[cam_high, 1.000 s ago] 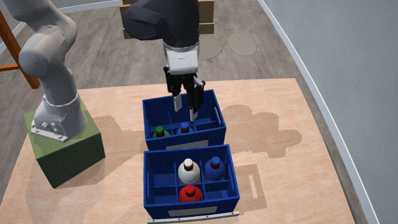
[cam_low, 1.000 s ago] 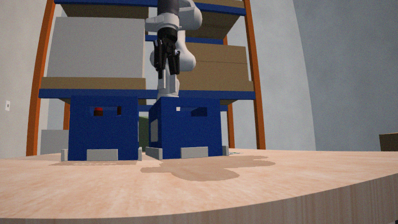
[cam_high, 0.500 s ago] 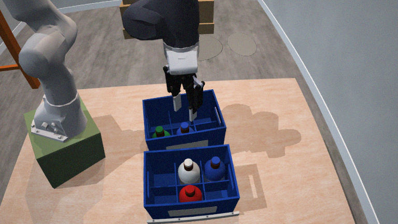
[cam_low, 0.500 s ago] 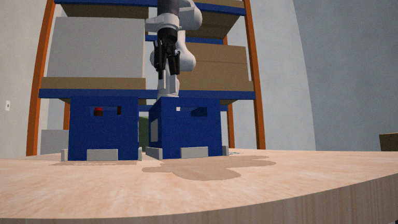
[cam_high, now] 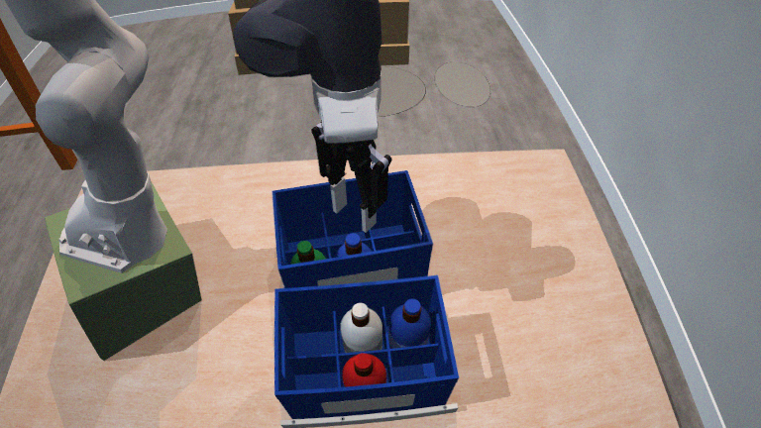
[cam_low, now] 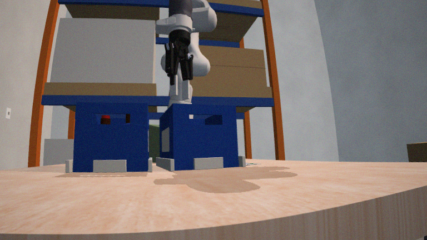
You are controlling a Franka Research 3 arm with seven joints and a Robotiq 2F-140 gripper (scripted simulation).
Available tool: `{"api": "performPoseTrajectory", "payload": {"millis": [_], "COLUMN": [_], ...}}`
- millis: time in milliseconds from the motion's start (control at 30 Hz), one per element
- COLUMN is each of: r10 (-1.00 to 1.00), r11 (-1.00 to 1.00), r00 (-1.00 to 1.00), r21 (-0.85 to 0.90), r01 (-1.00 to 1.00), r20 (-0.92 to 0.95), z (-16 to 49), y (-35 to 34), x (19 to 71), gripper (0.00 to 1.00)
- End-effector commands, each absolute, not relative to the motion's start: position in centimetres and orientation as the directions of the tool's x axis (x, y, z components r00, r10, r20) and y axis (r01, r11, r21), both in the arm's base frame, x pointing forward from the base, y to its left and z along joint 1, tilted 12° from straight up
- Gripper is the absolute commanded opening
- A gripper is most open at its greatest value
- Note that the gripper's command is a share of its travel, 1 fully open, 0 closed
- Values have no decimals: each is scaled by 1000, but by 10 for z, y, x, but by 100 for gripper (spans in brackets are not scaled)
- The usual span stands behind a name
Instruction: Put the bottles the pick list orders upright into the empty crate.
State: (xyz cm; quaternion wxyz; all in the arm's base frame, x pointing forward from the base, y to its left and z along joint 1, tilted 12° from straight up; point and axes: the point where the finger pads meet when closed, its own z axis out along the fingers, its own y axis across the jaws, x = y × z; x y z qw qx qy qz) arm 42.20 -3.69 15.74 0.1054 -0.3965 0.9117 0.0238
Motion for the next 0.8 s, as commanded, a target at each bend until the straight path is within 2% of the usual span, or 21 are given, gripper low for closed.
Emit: {"api": "performPoseTrajectory", "payload": {"millis": [0,767], "r10": [-718,-718], "r11": [685,685], "r00": [-664,-664], "r21": [-42,-42], "r01": [-727,-727], "r20": [-209,-209], "z": [159,156], "y": [-37,-48], "x": [422,415], "gripper": [38,38]}}
